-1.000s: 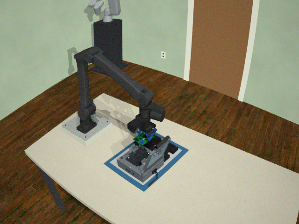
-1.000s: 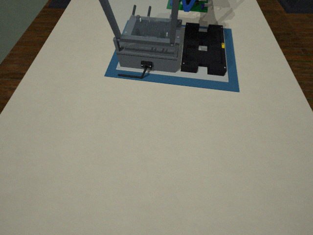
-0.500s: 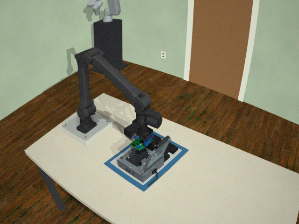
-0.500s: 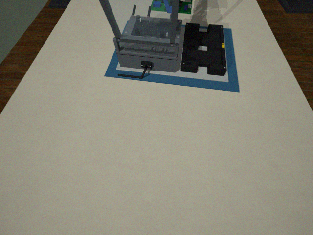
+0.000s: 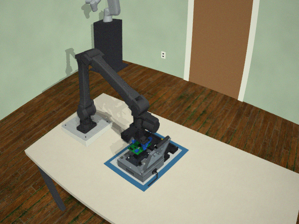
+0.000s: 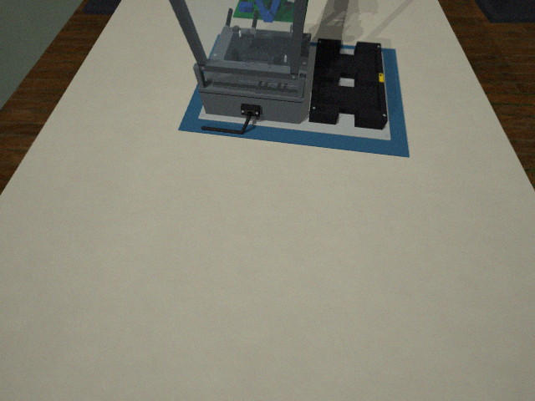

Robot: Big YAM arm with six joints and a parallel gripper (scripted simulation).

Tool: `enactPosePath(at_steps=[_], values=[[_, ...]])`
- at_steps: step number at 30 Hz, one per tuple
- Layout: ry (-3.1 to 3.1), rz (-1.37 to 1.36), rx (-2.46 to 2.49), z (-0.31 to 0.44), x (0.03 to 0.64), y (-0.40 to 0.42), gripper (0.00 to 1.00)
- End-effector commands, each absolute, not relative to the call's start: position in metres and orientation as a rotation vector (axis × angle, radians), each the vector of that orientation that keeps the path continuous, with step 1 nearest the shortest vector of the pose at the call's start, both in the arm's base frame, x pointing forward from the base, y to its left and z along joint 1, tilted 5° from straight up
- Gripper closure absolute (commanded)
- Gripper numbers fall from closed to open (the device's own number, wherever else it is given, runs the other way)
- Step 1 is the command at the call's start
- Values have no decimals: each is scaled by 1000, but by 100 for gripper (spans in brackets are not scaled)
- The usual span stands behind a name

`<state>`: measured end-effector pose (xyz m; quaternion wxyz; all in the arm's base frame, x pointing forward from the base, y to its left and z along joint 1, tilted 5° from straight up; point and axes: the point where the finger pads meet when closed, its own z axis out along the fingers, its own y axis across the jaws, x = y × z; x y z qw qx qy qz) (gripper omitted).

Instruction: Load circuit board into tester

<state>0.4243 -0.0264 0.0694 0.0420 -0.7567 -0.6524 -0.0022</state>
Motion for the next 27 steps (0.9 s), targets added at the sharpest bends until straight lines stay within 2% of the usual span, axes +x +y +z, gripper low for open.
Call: enactPosePath(at_steps=[1, 27], values=[[-2033, -62, -2338, 90, 452, -41, 28], [-2038, -69, -2343, 94, 455, -52, 28]])
